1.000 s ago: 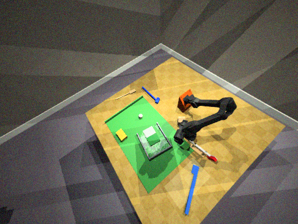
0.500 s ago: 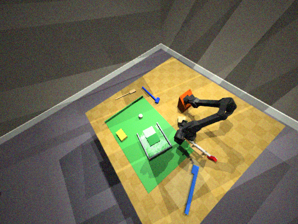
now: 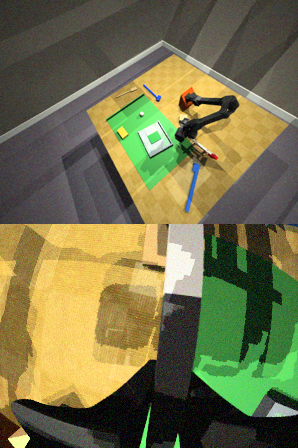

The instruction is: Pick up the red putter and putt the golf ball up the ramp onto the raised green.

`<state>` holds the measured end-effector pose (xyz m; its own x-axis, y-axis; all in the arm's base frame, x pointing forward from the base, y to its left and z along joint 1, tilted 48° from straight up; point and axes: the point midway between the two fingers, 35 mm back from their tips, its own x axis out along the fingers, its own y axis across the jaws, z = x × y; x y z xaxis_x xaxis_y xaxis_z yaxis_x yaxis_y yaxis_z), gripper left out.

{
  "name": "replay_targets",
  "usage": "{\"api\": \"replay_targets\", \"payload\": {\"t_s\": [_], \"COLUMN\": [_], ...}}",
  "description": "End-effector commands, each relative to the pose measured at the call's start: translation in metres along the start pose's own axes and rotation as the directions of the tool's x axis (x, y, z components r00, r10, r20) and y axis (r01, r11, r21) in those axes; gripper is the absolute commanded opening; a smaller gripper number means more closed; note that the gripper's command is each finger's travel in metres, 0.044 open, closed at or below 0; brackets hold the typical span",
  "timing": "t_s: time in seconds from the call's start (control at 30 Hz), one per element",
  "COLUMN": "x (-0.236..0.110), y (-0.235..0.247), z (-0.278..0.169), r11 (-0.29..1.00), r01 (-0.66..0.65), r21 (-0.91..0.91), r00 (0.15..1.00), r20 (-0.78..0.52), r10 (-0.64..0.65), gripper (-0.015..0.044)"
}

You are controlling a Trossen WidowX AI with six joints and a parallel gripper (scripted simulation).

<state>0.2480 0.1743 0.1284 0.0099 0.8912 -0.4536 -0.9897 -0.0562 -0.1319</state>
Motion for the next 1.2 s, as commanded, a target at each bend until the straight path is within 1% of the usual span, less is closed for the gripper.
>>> {"api": "replay_targets", "payload": {"t_s": [0.0, 0.33, 0.67, 0.77, 0.8, 0.87, 1.0, 1.17], "x": [-0.010, -0.048, -0.088, -0.094, -0.087, -0.089, -0.099, -0.114], "y": [-0.004, -0.006, -0.002, -0.001, -0.001, -0.002, -0.006, -0.013], "z": [0.002, 0.008, 0.023, 0.026, 0.020, 0.016, -0.005, -0.036], "r11": [1.000, 1.000, 1.000, 1.000, 1.000, 1.000, 0.996, 0.976], "r01": [0.006, 0.002, 0.004, 0.005, 0.000, 0.004, 0.027, 0.063], "r21": [-0.009, -0.007, -0.004, -0.004, 0.004, 0.018, 0.085, 0.210], "r00": [1.000, 1.000, 1.000, 1.000, 1.000, 1.000, 0.997, 0.990], "r20": [-0.004, -0.018, -0.003, 0.002, -0.013, -0.024, -0.078, -0.135], "r10": [-0.006, -0.002, -0.004, -0.005, 0.000, -0.003, -0.020, -0.035], "gripper": [0.0000, 0.0000, 0.0000, 0.0000, 0.0000, 0.0000, 0.0000, 0.0000]}}
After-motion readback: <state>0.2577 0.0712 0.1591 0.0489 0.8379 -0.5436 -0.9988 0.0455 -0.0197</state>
